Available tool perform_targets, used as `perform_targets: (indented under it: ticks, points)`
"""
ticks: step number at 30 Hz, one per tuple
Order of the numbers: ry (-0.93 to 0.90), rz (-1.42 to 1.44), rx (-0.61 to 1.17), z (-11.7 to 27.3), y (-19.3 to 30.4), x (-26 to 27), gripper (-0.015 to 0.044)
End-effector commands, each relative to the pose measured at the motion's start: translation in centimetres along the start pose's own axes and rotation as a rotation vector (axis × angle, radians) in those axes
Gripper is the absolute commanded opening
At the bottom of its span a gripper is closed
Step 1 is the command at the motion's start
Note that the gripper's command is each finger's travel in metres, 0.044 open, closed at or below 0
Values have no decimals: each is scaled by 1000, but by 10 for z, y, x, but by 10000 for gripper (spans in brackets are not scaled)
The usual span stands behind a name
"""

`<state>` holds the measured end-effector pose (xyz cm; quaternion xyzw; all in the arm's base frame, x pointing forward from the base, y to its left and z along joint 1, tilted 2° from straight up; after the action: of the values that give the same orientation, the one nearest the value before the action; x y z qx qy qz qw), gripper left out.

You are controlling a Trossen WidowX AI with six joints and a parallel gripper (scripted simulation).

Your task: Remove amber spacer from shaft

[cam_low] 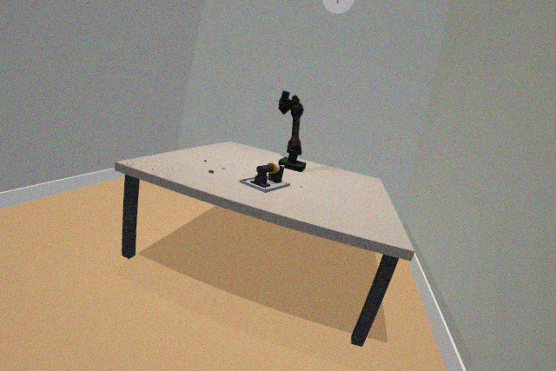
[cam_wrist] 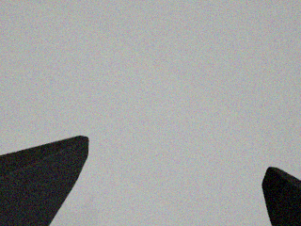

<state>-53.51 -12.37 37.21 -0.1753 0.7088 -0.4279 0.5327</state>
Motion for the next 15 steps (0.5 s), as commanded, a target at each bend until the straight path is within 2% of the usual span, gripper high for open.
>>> perform_targets:
  ticks: [1, 4, 10, 15]
  points:
    - [-3, -5, -3, 2, -2, 0, 426]
    - [-64, -58, -48, 26, -24, 9, 440]
    - [-272, 127, -154, 95, -58, 72, 440]
    - [-444, 301, -276, 168, -79, 120, 440]
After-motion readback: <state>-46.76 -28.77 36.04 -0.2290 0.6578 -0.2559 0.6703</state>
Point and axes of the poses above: the point midway between the two fingers, 35 mm back from their tips, its own z axis back along the fingers, its own x axis across the jaws, y = z × x, the point moved 1 cm from there along z, back along the fingers, and after that the axes turned 12 degrees about -z, right-handed, at the moved point
